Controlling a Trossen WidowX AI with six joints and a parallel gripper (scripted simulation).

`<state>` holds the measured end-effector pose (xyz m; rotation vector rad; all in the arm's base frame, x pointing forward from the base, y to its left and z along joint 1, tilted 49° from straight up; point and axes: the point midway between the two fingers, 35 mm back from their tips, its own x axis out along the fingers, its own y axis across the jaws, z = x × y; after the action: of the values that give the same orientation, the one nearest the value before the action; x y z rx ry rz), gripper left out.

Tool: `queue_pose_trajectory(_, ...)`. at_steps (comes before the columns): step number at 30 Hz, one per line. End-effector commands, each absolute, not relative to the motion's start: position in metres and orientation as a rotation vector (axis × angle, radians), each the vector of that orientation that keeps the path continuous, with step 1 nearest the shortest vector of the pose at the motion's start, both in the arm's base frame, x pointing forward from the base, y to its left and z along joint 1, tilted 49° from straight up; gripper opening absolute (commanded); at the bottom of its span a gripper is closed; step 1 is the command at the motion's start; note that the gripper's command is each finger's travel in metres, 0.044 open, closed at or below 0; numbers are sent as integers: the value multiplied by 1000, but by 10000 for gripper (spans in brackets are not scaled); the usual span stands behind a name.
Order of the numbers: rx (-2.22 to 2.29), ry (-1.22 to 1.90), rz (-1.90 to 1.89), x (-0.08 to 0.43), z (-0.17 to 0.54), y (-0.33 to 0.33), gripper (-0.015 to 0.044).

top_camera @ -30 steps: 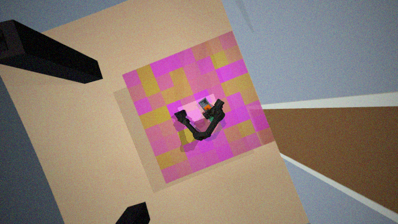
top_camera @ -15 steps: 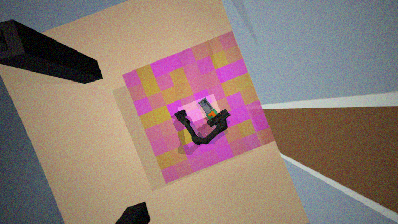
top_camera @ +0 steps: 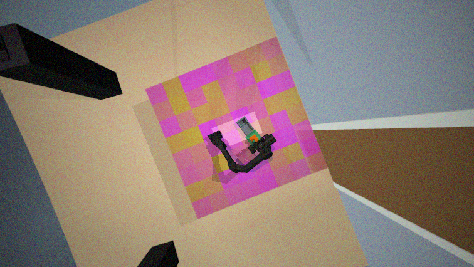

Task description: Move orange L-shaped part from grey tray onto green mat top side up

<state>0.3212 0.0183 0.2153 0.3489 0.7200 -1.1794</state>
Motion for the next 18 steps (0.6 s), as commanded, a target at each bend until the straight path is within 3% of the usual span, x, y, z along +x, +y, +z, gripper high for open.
queue_pose_trajectory(1, 333, 724, -1195, 323, 212, 14, 0)
queue_pose_trajectory(18, 322, 725, -1224, 328, 194, -6, 0)
